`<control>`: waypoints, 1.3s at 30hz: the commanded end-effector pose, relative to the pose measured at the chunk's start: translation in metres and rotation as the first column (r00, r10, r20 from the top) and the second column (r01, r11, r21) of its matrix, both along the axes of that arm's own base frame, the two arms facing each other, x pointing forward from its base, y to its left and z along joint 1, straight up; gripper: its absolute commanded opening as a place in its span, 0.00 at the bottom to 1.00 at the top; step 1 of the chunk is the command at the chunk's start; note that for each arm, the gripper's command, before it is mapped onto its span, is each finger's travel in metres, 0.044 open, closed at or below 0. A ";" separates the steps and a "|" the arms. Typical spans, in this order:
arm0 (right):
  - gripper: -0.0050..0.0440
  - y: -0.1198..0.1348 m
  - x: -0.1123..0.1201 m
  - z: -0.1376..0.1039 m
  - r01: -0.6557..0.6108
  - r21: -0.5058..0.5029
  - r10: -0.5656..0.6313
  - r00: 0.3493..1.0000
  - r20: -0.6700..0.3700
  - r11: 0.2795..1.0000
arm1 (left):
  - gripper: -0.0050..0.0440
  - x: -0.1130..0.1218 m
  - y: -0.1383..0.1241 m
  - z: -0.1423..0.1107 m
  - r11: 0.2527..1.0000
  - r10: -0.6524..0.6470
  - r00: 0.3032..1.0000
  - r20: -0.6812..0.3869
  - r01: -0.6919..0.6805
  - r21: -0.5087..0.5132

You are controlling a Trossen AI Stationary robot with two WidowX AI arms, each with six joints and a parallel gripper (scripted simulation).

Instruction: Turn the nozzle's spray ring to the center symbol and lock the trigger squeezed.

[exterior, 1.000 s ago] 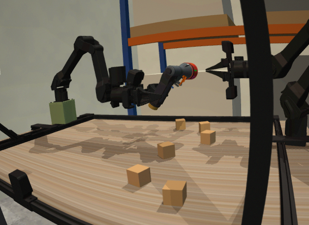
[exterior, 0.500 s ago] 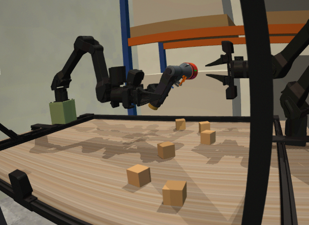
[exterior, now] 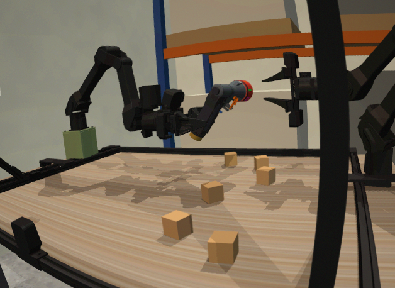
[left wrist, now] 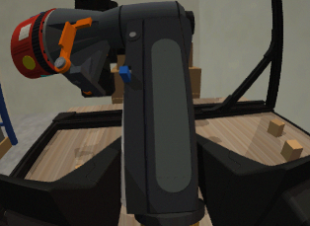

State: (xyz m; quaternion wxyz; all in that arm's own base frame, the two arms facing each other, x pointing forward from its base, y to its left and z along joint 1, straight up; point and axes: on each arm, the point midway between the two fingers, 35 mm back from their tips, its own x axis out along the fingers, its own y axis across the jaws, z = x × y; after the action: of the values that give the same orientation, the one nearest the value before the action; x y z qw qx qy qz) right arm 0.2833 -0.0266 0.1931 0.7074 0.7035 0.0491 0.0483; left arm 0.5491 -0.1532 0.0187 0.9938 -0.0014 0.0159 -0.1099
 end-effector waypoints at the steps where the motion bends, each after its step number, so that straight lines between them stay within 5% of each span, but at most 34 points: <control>1: 0.44 0.000 0.000 0.000 -0.001 0.000 0.001 1.000 0.000 1.000 | 0.10 0.003 -0.001 0.011 1.000 0.000 0.999 0.032 0.000 -0.001; 8: 0.10 0.000 0.000 0.000 -0.001 0.000 0.001 1.000 0.000 1.000 | 0.10 0.003 -0.001 0.011 1.000 0.000 0.999 0.032 0.000 -0.001; 23: 0.10 0.000 0.000 0.000 -0.001 0.000 0.001 1.000 0.000 1.000 | 0.10 0.003 -0.001 0.011 1.000 0.000 0.999 0.032 0.000 -0.001; 33: 0.59 0.000 0.000 0.001 0.001 -0.001 -0.001 1.000 0.002 1.000 | 0.10 0.003 -0.001 0.011 1.000 0.000 0.999 0.032 0.000 -0.001; 35: 0.59 0.000 0.000 0.001 0.001 -0.001 -0.001 1.000 0.002 1.000 | 0.10 0.003 -0.001 0.011 1.000 0.000 0.999 0.032 0.000 -0.001; 39: 0.79 0.000 0.001 0.000 0.001 -0.001 -0.001 1.000 0.002 1.000 | 0.10 0.003 -0.001 0.011 1.000 0.000 0.999 0.032 0.000 -0.001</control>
State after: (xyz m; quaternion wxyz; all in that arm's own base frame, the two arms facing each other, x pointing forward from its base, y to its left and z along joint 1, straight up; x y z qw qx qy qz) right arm 0.2831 -0.0269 0.1934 0.7075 0.7034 0.0484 0.0484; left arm 0.5490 -0.1536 0.0188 0.9938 -0.0014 0.0158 -0.1103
